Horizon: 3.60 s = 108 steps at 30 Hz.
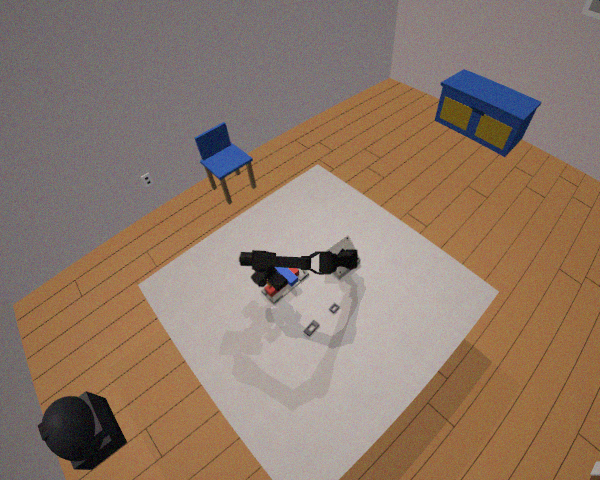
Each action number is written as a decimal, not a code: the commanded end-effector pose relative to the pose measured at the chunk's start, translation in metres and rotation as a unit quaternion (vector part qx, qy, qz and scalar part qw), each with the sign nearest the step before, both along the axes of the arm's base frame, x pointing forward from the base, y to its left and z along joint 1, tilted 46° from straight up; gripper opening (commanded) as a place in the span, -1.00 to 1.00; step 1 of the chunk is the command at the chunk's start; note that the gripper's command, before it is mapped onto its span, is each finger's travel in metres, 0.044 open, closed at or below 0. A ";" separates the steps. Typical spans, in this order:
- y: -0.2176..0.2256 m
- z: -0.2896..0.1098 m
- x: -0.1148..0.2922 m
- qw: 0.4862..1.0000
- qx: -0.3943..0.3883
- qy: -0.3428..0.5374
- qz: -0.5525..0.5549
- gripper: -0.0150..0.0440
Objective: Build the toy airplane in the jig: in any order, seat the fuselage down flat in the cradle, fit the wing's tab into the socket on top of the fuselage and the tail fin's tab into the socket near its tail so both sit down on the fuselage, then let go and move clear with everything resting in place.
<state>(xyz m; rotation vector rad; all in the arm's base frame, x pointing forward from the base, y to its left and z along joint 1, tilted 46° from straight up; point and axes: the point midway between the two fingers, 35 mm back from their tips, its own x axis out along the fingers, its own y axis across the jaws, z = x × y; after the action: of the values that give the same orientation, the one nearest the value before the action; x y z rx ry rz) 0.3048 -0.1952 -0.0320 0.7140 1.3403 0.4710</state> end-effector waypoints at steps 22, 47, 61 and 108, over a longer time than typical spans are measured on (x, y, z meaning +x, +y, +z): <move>-0.004 -0.005 0.001 1.000 -0.003 -0.005 0.001 -0.27; 0.015 -0.026 0.007 1.000 -0.003 -0.005 0.001 -0.27; 0.021 -0.032 0.008 1.000 -0.003 -0.004 0.004 -0.36; -0.043 0.031 -0.007 1.000 -0.004 -0.004 0.001 0.39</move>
<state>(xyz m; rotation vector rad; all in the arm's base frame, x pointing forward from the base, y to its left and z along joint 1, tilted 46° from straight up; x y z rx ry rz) 0.2982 -0.2372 -0.0018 0.7080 1.3331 0.4690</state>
